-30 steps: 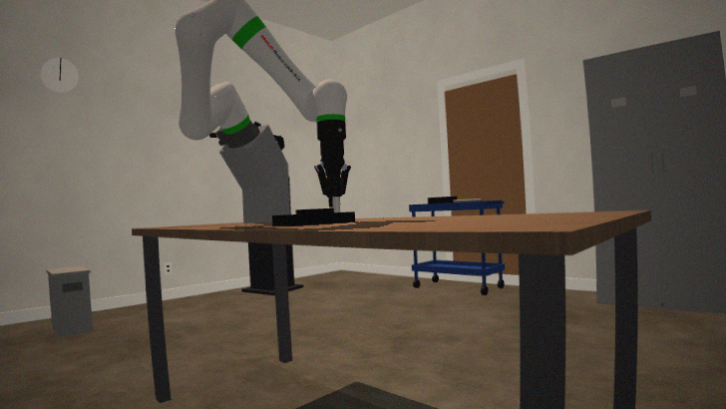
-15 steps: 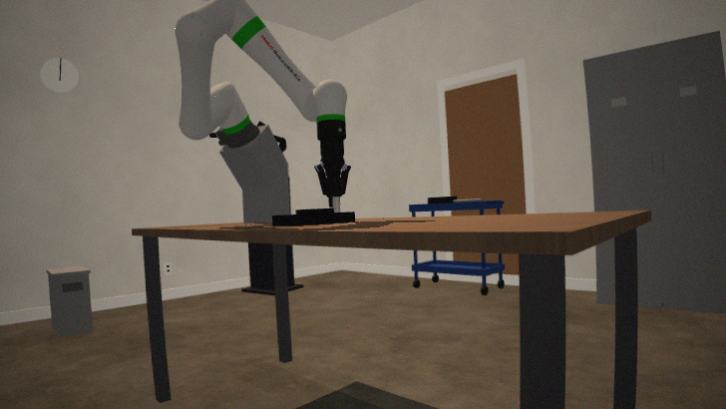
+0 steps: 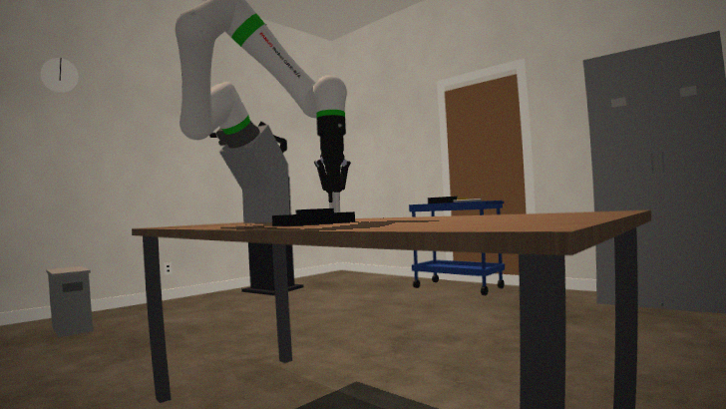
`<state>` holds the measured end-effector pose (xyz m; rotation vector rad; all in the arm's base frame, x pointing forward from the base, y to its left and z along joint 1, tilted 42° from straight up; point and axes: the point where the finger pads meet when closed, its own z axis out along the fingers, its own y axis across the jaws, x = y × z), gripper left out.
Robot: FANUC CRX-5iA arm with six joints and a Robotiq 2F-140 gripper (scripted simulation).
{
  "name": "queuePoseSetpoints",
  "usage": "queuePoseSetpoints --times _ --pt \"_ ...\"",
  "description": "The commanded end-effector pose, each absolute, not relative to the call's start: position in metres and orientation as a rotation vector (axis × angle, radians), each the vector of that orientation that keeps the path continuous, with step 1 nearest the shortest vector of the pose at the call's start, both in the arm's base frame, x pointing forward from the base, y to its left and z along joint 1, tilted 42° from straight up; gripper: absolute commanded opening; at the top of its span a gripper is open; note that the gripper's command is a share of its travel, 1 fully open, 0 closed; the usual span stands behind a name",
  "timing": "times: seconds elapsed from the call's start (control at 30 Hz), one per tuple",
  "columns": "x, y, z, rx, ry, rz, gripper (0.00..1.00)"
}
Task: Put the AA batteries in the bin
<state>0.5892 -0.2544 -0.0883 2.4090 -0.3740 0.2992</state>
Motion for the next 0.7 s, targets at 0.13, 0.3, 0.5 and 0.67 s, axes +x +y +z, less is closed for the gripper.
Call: queuePoseSetpoints --times 0.13,0.3,0.5,0.67 --pt "0.589 -0.25 -0.083 2.409 -0.374 0.299 0.05" --pt "0.588 -0.245 -0.078 2.409 -0.374 0.299 0.05" --pt "0.585 -0.23 -0.06 2.409 -0.374 0.299 0.05" --pt "0.584 -0.225 -0.055 2.409 -0.374 0.299 0.05"
